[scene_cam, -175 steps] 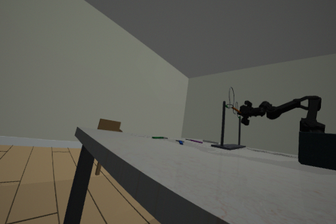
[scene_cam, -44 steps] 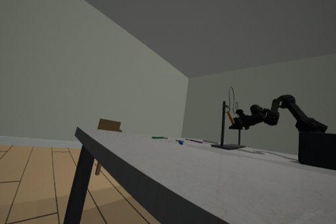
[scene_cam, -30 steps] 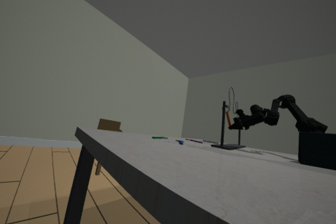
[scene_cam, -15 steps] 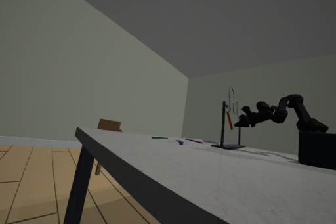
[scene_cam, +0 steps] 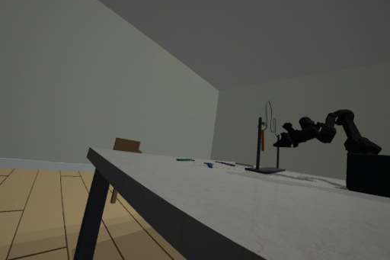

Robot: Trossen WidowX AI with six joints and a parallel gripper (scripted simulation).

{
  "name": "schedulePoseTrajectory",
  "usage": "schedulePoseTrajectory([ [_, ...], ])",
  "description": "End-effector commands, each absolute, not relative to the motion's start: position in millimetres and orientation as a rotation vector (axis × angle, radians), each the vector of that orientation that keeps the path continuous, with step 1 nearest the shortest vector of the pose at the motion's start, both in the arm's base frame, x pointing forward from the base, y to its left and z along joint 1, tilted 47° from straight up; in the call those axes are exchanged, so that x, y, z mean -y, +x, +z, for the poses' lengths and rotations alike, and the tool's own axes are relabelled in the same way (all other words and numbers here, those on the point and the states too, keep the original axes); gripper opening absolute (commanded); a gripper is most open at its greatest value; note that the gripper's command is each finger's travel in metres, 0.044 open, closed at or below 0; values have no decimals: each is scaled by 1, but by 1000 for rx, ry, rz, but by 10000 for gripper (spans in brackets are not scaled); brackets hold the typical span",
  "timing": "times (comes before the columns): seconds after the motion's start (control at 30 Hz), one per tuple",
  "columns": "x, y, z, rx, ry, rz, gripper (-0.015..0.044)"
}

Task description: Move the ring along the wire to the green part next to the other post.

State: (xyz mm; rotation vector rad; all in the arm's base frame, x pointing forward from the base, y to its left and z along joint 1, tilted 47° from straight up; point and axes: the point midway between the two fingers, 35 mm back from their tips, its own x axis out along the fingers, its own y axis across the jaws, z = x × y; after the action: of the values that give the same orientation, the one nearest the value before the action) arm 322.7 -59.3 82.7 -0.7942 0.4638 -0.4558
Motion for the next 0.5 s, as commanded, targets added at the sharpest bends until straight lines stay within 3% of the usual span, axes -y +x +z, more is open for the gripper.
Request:
schedulePoseTrajectory([
  [0.0, 60, 322, 83, -466, -791, -461, 160],
  [0.17, 60, 322, 83, -466, -791, -461, 160],
  [0.47, 40, 285, 88, -461, -797, -456, 396],
])
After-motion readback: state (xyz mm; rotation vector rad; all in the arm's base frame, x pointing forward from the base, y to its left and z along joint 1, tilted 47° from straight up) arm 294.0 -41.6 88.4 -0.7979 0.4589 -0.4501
